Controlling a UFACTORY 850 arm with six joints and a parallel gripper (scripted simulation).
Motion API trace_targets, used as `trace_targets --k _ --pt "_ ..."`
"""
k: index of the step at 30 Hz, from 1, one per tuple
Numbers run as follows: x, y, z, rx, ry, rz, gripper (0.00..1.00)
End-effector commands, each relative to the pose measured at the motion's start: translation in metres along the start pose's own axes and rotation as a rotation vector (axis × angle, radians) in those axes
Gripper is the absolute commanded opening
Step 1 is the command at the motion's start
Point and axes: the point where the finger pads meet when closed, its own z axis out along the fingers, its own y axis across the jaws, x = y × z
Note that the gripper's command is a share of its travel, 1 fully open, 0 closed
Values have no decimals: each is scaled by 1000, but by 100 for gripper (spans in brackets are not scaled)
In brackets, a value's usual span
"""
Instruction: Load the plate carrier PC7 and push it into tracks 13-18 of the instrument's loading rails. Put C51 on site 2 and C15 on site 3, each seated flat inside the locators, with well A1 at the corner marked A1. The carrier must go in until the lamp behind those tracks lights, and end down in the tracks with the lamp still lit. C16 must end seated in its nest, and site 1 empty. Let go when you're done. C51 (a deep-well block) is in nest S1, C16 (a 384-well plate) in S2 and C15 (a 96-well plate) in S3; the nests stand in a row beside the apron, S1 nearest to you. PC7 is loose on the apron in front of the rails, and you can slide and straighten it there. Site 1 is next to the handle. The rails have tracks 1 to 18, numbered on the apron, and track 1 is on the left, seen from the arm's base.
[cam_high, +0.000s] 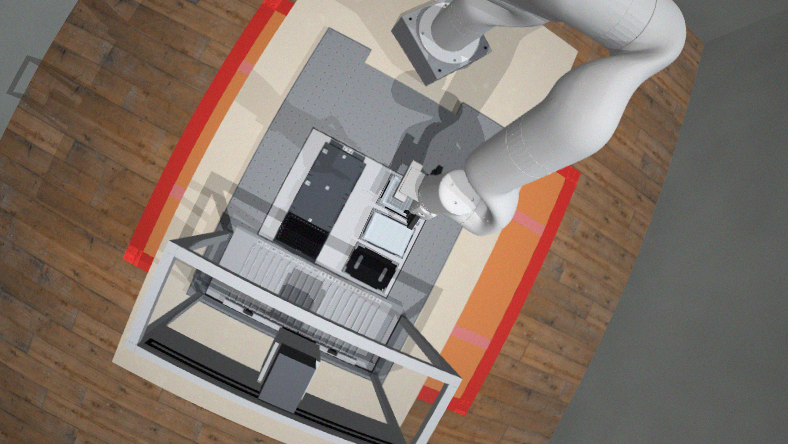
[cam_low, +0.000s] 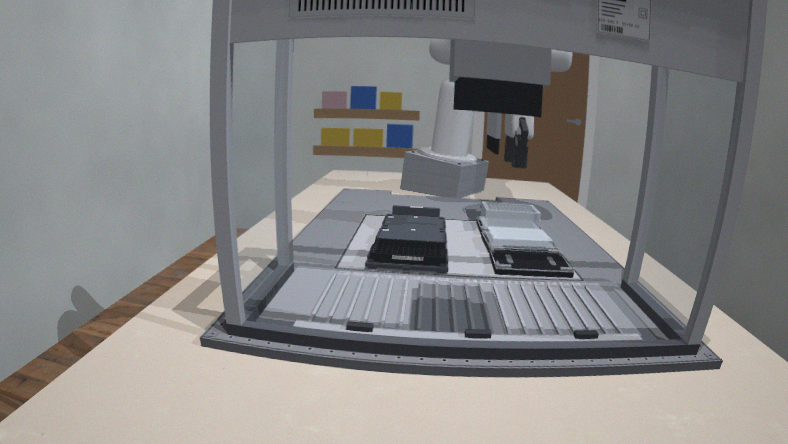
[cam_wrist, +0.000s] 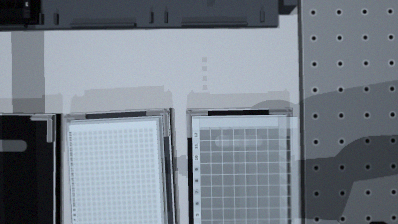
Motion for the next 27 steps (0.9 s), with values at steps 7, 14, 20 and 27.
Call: trace_targets --k 7,14,20,27 --pt "0 -1 11 2 -1 0 100" --pt "0 -1 23 2 -1 0 100" --pt "0 -1 33 2 -1 0 100" --pt "0 -1 41 2 -1 0 100"
